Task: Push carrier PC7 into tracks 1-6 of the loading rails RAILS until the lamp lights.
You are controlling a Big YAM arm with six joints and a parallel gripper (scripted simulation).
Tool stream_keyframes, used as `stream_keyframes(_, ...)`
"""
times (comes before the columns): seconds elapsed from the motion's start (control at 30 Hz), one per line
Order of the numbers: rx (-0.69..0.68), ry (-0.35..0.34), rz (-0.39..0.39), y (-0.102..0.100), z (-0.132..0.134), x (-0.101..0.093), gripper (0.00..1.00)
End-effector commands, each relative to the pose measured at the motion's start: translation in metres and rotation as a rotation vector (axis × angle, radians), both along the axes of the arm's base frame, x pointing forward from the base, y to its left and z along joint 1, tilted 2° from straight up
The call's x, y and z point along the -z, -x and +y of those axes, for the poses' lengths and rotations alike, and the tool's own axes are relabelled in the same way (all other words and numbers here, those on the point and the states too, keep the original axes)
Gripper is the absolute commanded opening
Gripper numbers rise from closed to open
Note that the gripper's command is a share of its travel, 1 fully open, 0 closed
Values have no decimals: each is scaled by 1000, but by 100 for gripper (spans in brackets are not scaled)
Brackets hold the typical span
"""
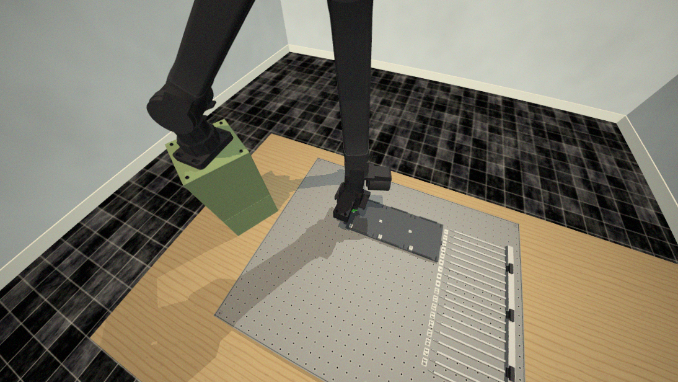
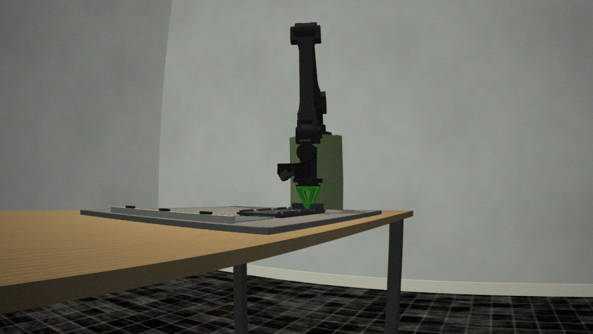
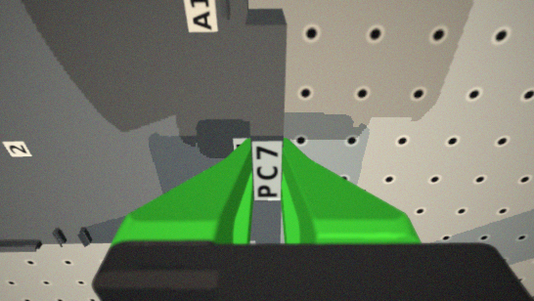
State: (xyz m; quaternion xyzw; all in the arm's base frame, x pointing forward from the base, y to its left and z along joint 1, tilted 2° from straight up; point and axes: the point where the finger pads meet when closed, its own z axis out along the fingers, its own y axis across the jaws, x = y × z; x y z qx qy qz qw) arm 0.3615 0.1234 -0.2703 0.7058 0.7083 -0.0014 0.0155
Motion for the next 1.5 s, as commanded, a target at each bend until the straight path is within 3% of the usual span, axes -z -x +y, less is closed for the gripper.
stream_keyframes(0.0, 42, -6, -30, -25, -1, -6, 0)
stream_keyframes(1.47, 20, -3, -21, -60, -3, -3, 0)
